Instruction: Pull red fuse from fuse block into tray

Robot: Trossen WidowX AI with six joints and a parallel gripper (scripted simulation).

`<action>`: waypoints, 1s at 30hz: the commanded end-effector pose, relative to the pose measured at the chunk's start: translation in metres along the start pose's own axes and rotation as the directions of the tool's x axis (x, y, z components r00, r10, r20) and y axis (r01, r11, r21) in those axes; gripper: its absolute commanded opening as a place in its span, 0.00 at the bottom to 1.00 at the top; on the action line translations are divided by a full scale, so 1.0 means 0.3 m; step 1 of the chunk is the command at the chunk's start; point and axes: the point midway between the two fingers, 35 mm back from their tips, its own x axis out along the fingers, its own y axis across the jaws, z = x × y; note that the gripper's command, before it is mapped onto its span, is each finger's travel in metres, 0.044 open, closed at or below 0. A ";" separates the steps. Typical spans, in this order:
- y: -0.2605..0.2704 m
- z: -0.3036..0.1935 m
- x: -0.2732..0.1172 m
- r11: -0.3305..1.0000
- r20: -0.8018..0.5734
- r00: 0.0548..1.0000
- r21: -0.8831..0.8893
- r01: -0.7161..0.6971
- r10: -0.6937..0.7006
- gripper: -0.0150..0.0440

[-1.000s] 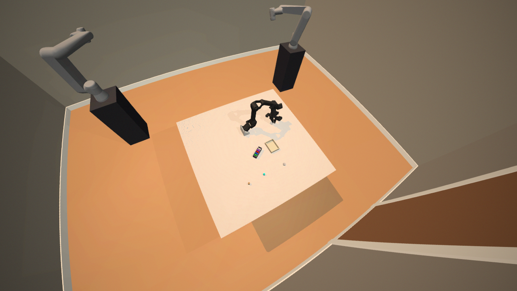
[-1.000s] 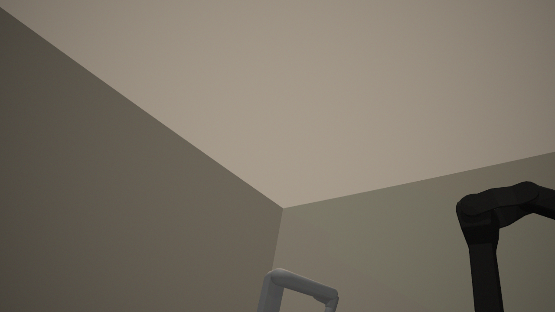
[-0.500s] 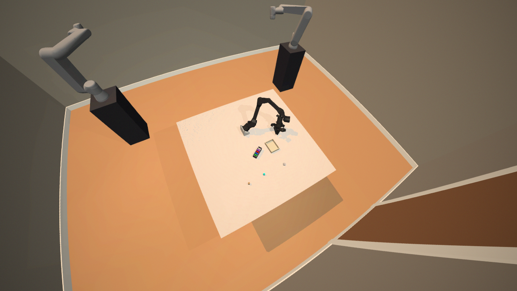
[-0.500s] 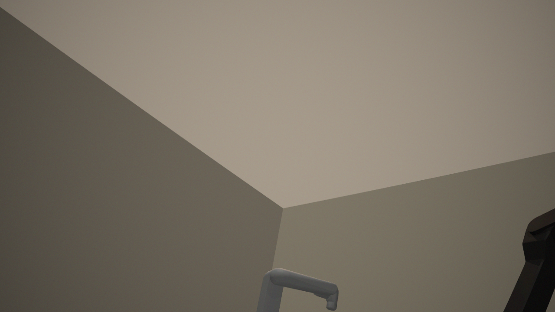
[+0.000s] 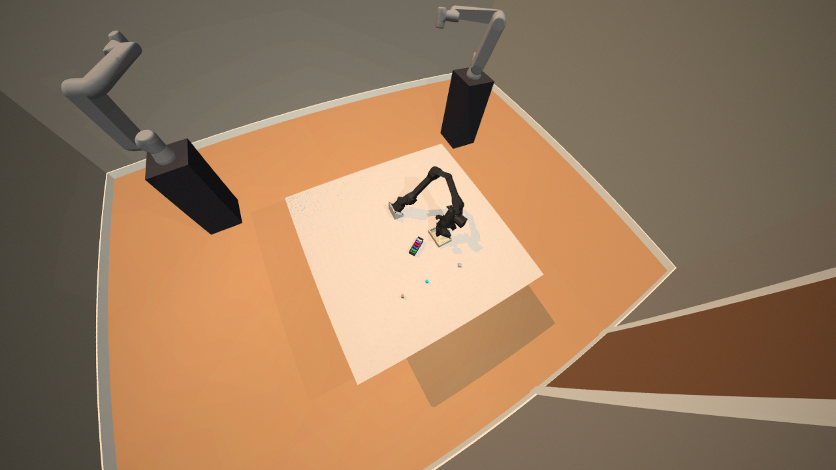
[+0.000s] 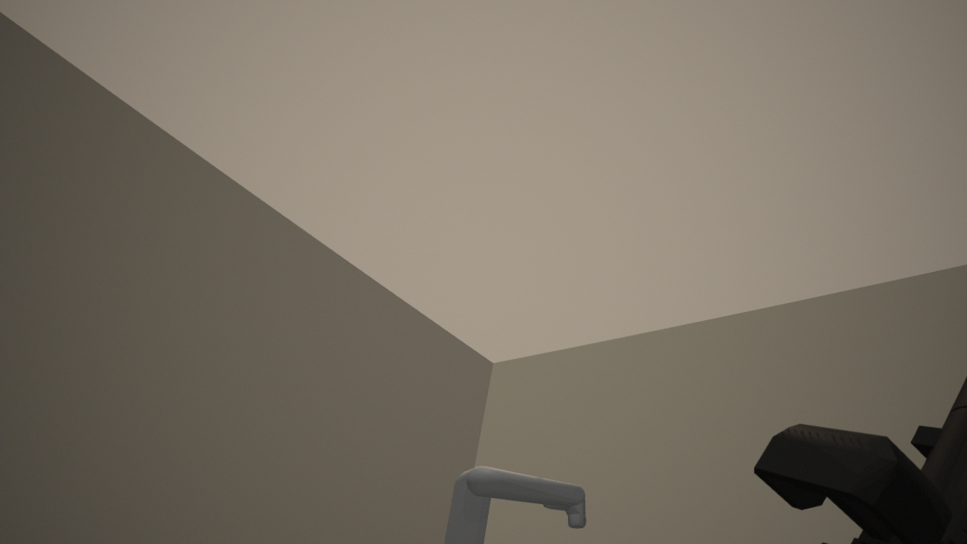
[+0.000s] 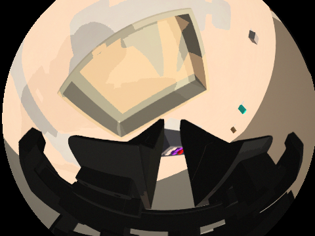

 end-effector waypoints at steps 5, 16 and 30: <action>-0.161 -0.261 0.131 0.913 0.127 0.951 0.269 -0.306 0.281 0.38; -0.219 -0.458 0.190 0.767 0.376 0.858 0.411 -0.493 0.350 0.38; -0.208 -0.445 0.219 0.767 0.376 0.858 0.411 -0.493 0.350 0.38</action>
